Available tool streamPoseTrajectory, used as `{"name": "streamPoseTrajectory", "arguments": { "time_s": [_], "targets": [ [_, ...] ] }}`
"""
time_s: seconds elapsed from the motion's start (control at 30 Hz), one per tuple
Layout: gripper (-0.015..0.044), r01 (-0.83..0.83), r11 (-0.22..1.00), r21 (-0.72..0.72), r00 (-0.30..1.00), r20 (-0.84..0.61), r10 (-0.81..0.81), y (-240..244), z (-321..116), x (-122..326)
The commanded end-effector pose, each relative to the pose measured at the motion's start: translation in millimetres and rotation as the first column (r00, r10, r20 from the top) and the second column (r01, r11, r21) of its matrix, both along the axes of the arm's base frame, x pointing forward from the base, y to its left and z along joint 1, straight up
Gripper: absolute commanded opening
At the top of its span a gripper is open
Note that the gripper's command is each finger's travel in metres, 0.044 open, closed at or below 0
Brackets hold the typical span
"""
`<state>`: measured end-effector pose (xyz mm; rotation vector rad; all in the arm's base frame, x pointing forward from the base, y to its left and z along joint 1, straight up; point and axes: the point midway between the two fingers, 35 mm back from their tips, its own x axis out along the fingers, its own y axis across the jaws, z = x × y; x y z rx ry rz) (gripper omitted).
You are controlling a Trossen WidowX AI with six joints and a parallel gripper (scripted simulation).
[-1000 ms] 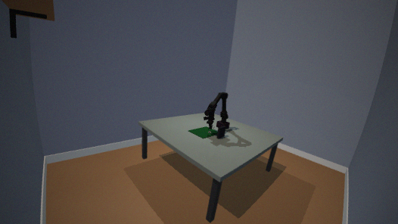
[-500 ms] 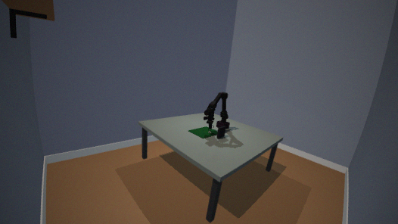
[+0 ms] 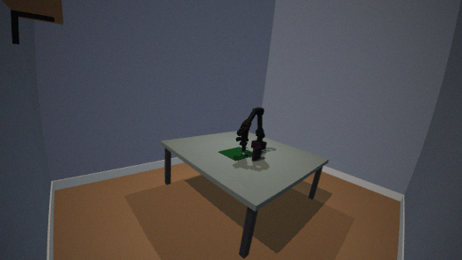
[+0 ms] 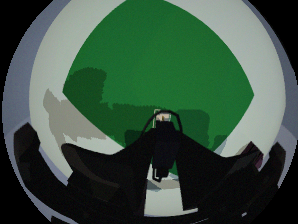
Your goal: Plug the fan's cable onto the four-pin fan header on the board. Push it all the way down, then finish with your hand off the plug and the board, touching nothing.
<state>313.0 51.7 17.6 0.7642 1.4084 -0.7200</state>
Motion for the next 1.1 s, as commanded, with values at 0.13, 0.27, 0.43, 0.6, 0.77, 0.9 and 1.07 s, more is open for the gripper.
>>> {"name": "streamPoseTrajectory", "arguments": {
  "time_s": [0.13,0.27,0.43,0.6,0.77,0.9,1.07],
  "targets": [
    [0.0000,-0.003,1.000,-0.005,1.000,-0.001,0.003,-0.8,-1.9,0.3],
    [0.0000,-0.003,1.000,-0.005,1.000,-0.001,0.003,-0.7,-2.7,0.4],
    [0.0000,-0.003,1.000,-0.005,1.000,-0.001,0.003,-0.5,-3.7,0.6],
    [0.0000,-0.003,1.000,-0.005,1.000,-0.001,0.003,-0.4,-4.7,0.6],
    [0.0000,-0.002,1.000,-0.005,1.000,-0.001,0.002,-0.3,-5.7,0.6],
    [0.0000,-0.002,1.000,-0.005,1.000,-0.001,0.002,-0.2,-6.5,0.6],
    [0.0000,-0.002,1.000,-0.005,1.000,-0.001,0.002,-0.2,-7.5,0.6]
  ]
}}
